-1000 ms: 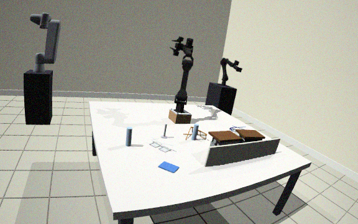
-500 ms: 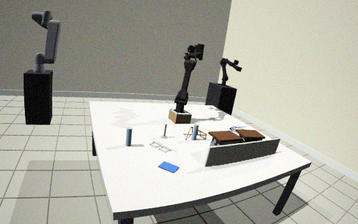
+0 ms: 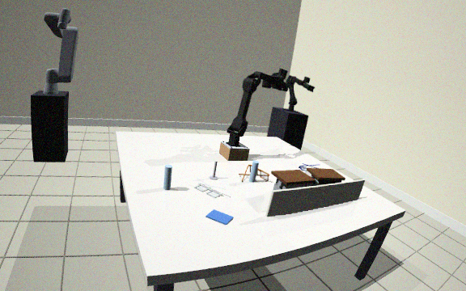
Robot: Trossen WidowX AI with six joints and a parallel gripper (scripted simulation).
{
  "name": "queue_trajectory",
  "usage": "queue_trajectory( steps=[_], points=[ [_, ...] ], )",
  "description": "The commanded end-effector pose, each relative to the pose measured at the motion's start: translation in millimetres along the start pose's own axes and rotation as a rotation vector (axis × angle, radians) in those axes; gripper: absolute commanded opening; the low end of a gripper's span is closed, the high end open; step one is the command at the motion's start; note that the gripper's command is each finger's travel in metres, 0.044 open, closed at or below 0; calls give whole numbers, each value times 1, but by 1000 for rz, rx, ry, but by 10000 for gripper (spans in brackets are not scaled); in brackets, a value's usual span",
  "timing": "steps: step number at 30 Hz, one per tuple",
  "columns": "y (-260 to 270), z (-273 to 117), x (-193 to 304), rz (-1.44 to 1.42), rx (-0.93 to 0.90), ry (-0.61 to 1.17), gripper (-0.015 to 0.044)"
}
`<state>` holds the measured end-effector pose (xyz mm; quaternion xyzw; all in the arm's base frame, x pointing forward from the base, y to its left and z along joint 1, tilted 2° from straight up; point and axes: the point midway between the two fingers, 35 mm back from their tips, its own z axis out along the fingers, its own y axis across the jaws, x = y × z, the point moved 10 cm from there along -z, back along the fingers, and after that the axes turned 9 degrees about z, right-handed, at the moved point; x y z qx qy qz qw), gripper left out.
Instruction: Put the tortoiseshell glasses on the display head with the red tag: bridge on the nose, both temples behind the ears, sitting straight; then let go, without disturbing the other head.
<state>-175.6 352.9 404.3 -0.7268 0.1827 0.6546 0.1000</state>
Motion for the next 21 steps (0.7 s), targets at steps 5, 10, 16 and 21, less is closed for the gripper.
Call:
queue_trajectory(
  steps=[5,10,16,21],
  points=[
    [-71,-69,41,525,348,32,200],
    [-104,-124,70,879,580,-25,200],
    [-127,-196,108,1300,855,-179,200],
    [-132,-259,141,1639,1073,-382,200]
  ],
)
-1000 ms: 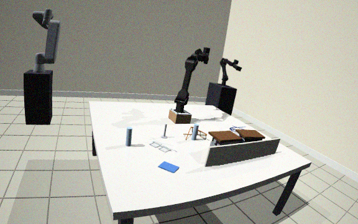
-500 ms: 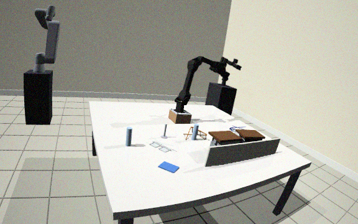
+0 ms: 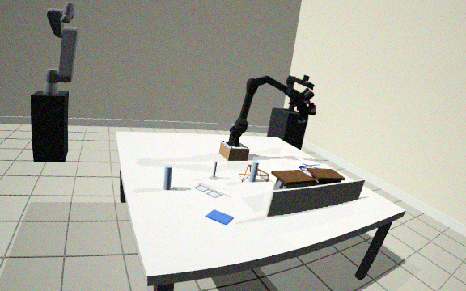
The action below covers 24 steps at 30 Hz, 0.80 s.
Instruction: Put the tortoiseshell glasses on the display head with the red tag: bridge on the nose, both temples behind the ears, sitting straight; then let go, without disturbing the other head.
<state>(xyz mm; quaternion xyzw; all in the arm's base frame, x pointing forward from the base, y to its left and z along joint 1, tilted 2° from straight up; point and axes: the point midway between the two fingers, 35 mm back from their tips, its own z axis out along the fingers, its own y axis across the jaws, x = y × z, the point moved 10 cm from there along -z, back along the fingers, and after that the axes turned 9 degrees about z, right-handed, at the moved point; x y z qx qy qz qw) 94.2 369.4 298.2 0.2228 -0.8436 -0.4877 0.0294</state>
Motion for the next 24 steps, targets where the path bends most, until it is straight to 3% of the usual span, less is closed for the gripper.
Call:
queue_trajectory(
  steps=[1,13,24],
  points=[
    [-38,-18,-26,287,99,-106,200],
    [-175,-108,-70,1324,278,-571,200],
    [-287,-204,-38,2309,216,-1134,200]
  ],
)
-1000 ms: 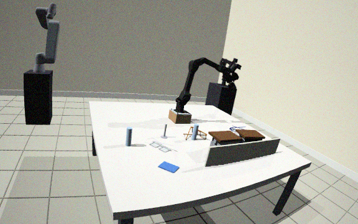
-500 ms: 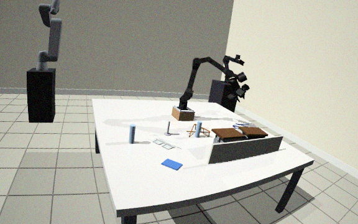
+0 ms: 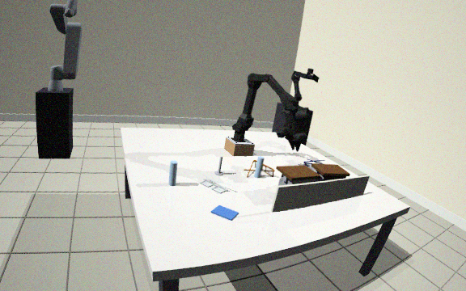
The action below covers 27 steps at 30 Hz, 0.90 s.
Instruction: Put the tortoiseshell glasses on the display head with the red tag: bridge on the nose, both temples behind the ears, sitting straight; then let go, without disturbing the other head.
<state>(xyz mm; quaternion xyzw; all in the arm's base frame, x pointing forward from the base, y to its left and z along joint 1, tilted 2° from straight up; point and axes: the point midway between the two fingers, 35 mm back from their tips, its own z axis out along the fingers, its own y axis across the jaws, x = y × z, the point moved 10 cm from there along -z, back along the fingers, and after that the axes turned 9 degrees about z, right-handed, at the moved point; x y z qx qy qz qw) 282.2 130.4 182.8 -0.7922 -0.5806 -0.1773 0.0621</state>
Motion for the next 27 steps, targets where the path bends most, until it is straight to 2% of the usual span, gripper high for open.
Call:
queue_trajectory(
  steps=[1,7,9,16,19,27],
  points=[
    [13,0,-48,360,-19,-123,200],
    [17,-6,-129,988,-77,-317,200],
    [17,-8,-145,1105,-91,-353,200],
    [17,-9,-150,1134,-95,-362,200],
    [17,-9,-150,1134,-95,-362,121],
    [17,-9,-151,1134,-95,-362,120]
  ],
)
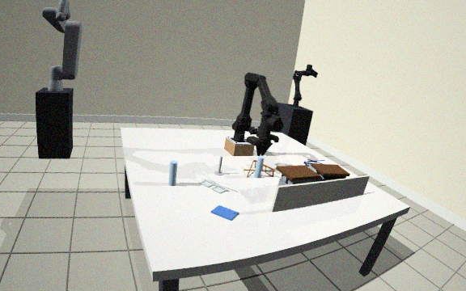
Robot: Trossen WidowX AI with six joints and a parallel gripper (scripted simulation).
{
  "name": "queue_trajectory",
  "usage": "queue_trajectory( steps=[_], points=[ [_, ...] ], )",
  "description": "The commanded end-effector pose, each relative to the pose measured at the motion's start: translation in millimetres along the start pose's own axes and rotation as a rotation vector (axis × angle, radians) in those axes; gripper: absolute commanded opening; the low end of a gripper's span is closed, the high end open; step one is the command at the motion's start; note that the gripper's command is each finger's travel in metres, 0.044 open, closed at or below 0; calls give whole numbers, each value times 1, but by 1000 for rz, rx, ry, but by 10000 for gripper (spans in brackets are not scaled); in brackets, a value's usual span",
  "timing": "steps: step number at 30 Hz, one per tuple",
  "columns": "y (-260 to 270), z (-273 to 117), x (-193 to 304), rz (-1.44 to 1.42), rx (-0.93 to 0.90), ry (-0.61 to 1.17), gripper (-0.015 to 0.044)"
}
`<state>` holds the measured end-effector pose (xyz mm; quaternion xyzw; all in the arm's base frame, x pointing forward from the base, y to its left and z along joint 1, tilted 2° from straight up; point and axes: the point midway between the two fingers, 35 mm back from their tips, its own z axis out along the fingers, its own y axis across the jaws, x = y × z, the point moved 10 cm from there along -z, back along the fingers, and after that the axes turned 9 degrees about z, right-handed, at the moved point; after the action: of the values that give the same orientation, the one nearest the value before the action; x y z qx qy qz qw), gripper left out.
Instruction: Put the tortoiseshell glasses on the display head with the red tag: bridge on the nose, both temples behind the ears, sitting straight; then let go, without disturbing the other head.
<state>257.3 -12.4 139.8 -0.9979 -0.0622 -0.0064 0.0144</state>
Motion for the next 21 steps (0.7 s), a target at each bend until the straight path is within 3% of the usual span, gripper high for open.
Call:
queue_trajectory(
  steps=[1,21],
  points=[
    [0,1,0,5,-5,-4,120],
    [-2,32,1,5,-5,-4,120]
  ],
)
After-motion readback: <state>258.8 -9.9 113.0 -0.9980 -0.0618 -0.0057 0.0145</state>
